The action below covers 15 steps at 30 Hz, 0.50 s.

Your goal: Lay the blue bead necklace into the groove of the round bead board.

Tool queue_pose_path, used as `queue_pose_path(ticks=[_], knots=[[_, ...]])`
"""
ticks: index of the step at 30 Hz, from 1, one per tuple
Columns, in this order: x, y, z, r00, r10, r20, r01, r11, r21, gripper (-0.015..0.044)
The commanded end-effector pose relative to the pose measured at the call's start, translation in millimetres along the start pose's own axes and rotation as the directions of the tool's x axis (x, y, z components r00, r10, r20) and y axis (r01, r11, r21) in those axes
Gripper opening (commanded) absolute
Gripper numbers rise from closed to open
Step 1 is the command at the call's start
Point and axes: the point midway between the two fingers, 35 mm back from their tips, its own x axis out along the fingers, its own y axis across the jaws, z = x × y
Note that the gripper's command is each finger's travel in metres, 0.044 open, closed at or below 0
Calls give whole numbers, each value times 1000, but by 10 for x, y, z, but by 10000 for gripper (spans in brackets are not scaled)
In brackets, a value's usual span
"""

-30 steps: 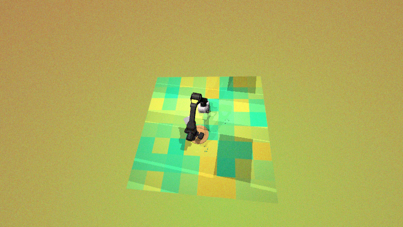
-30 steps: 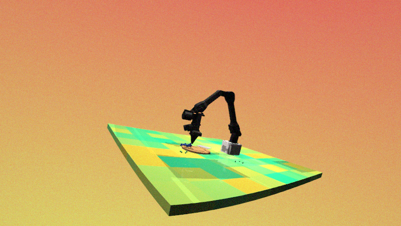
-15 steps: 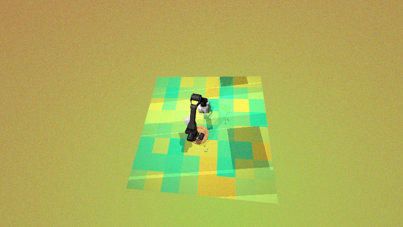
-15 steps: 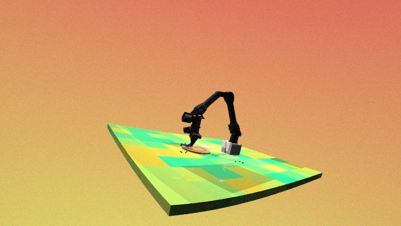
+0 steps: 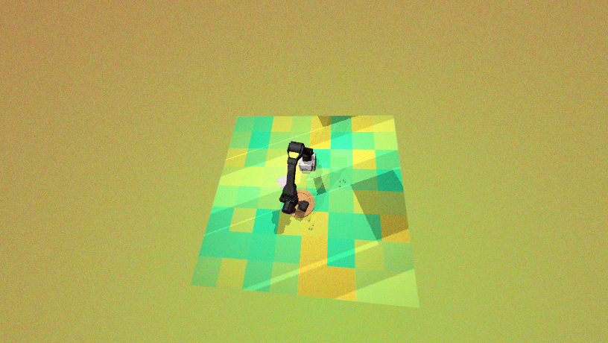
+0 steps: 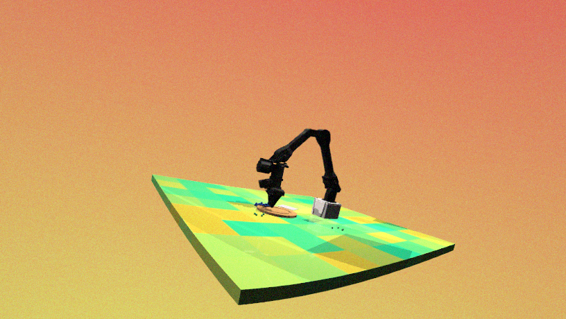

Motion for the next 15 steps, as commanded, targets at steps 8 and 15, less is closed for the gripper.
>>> queue_pose_path(ticks=[8, 15], knots=[[-199, -16, 6, 1000, -9, 3, 9, 1000, 6, 440], [-199, -12, -22, 1000, -8, 3, 8, 1000, 6, 440]])
